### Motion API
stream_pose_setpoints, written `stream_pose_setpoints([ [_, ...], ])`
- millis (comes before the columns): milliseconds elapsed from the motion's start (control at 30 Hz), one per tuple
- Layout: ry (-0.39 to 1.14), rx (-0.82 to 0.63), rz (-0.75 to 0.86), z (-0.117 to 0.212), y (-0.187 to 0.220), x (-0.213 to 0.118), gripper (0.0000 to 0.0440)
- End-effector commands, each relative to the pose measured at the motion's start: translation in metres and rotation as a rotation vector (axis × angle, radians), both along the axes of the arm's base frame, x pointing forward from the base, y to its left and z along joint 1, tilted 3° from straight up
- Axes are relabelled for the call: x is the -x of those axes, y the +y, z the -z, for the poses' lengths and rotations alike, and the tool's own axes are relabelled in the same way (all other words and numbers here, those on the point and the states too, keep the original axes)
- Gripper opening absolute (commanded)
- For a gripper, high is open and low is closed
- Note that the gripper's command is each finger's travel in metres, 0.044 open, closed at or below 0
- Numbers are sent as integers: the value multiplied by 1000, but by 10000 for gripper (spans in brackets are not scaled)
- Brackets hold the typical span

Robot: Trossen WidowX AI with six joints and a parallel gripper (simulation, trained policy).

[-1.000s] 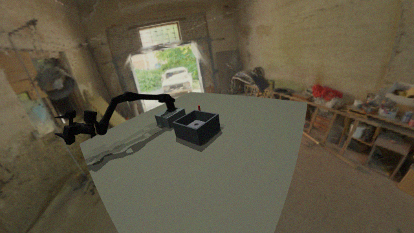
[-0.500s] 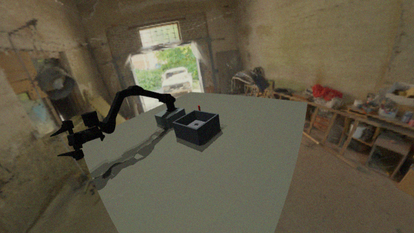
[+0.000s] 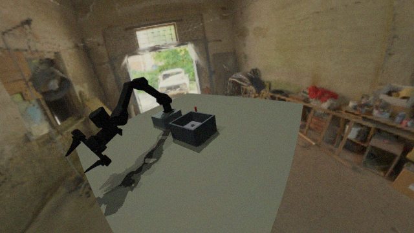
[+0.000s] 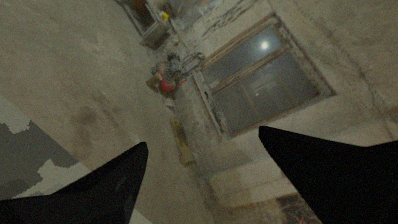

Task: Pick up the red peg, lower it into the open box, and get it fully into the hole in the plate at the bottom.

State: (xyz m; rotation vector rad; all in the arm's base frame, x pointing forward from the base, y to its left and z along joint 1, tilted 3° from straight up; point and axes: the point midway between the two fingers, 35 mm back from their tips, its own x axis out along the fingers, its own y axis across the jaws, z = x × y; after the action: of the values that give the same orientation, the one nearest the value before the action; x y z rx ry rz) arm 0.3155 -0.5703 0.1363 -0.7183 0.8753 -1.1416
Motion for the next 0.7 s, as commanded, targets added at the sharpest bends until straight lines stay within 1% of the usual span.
stream_pose_setpoints([
  [0, -38, -121, -50, 7, 44, -41, 440],
  [167, -72, -260, -103, 10, 105, -83, 440],
  [333, -97, -388, -146, 9, 171, -115, 440],
  [500, -112, -507, -183, 4, 240, -136, 440],
  [667, -120, -625, -212, -1, 313, -147, 440],
])
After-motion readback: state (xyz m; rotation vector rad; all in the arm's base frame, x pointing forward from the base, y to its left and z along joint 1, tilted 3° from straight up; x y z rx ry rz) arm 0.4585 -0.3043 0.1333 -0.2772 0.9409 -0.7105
